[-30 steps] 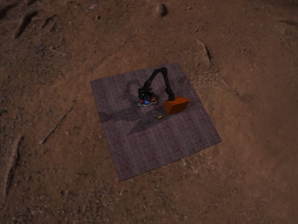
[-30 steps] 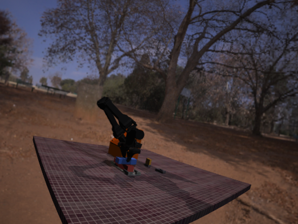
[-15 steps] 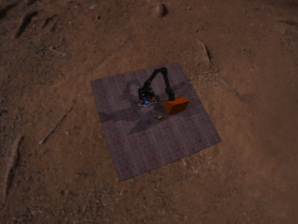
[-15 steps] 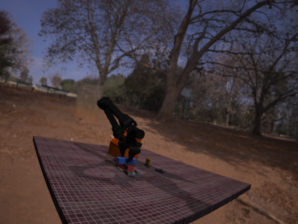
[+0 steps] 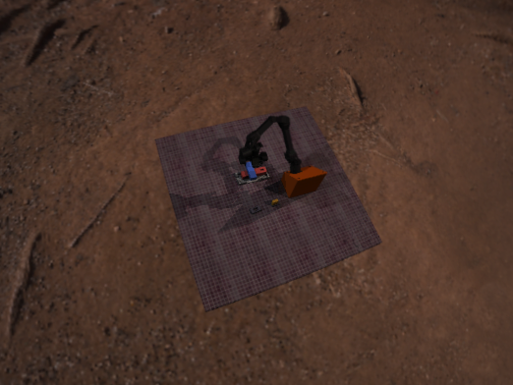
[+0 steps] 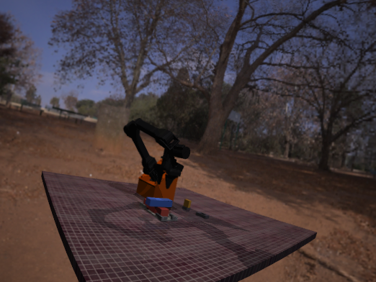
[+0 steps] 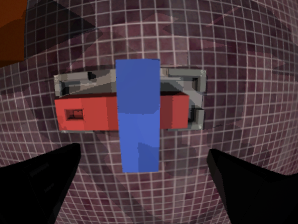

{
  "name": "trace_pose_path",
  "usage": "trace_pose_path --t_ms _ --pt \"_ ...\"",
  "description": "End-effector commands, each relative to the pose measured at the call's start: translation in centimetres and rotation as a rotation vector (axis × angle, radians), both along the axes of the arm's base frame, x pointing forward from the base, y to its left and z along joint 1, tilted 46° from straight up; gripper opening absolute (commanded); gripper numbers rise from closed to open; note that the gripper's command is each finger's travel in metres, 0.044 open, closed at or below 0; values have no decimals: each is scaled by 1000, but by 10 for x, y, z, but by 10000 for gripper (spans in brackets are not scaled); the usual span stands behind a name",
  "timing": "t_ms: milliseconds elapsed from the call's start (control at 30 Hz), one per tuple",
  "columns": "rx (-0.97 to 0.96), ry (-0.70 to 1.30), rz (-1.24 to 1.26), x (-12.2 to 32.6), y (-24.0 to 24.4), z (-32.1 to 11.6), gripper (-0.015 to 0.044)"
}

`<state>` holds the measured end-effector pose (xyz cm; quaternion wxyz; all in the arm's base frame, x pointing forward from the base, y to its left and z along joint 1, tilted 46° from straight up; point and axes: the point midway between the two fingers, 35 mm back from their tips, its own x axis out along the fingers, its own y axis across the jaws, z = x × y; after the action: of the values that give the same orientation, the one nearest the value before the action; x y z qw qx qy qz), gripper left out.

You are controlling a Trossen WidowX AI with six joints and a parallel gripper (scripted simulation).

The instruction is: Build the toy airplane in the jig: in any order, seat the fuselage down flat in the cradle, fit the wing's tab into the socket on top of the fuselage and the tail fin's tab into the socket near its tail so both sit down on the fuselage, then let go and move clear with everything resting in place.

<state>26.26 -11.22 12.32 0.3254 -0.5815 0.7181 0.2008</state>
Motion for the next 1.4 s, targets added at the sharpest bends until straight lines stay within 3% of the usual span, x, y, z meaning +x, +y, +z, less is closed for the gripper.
trace_pose_path --t_ms 0,400,1100,1367 --pt "-27 -182 -187 0 1 1 440" --pt "-155 -967 -968 1 -2 -2 440" --pt "-154 -977 -980 2 0 -4 440" --pt "-89 -954 -993 14 97 -87 440"
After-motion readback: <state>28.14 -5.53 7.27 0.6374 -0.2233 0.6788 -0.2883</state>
